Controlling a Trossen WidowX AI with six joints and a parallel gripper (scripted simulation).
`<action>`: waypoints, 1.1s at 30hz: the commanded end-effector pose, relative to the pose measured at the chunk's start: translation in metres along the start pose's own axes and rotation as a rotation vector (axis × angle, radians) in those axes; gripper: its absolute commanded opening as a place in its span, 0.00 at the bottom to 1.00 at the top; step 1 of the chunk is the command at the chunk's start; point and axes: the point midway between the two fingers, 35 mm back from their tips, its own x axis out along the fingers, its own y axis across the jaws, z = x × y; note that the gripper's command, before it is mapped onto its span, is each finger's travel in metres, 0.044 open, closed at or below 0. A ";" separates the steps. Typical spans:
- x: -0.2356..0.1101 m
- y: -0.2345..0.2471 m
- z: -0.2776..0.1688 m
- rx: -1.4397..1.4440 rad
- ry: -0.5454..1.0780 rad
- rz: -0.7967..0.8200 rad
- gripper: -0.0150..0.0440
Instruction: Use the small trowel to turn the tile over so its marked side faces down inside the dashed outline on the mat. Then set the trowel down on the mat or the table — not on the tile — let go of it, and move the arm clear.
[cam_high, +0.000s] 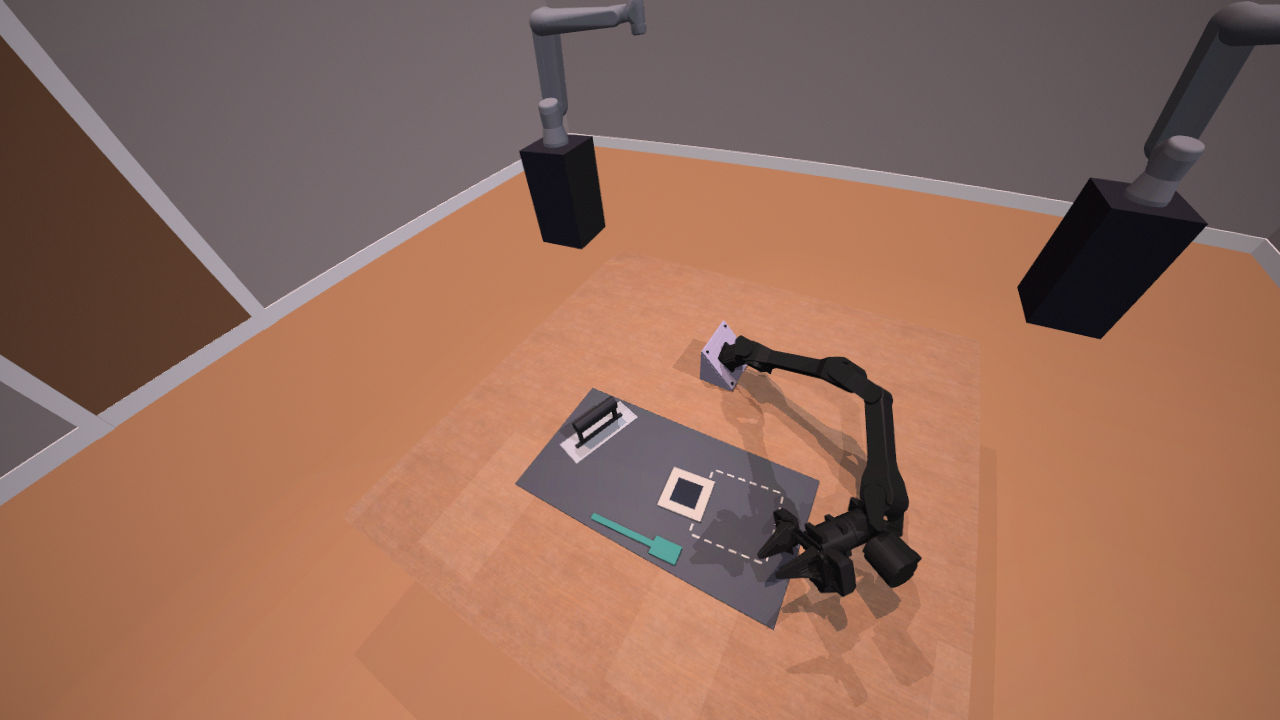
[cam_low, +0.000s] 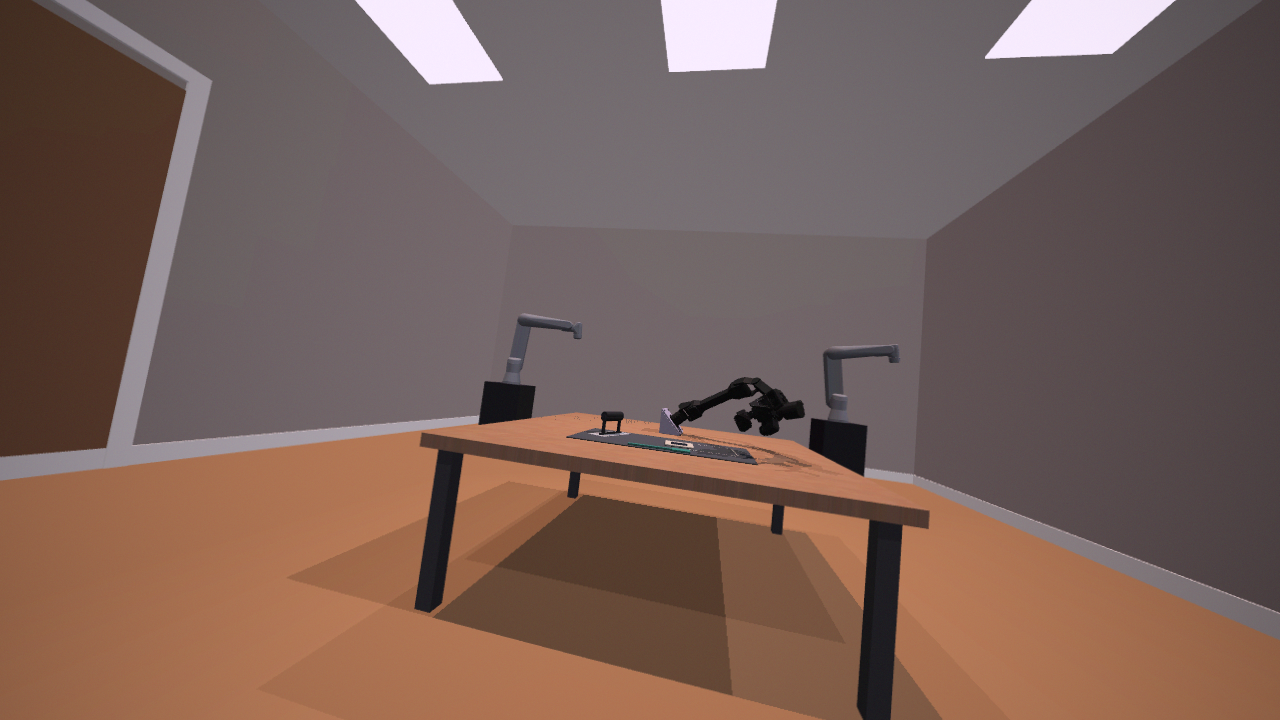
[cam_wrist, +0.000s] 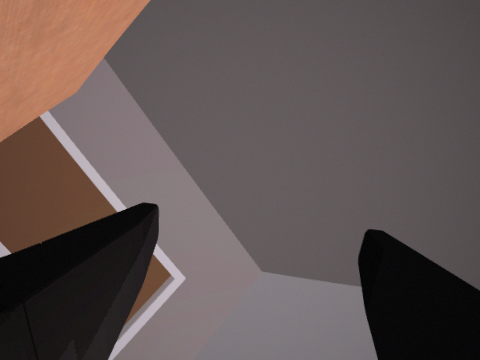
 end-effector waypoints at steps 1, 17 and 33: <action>0.026 0.013 -0.006 0.020 0.001 0.066 0.71; 0.121 0.082 -0.044 0.131 0.033 0.370 0.71; 0.186 0.162 -0.102 0.285 0.092 0.710 0.71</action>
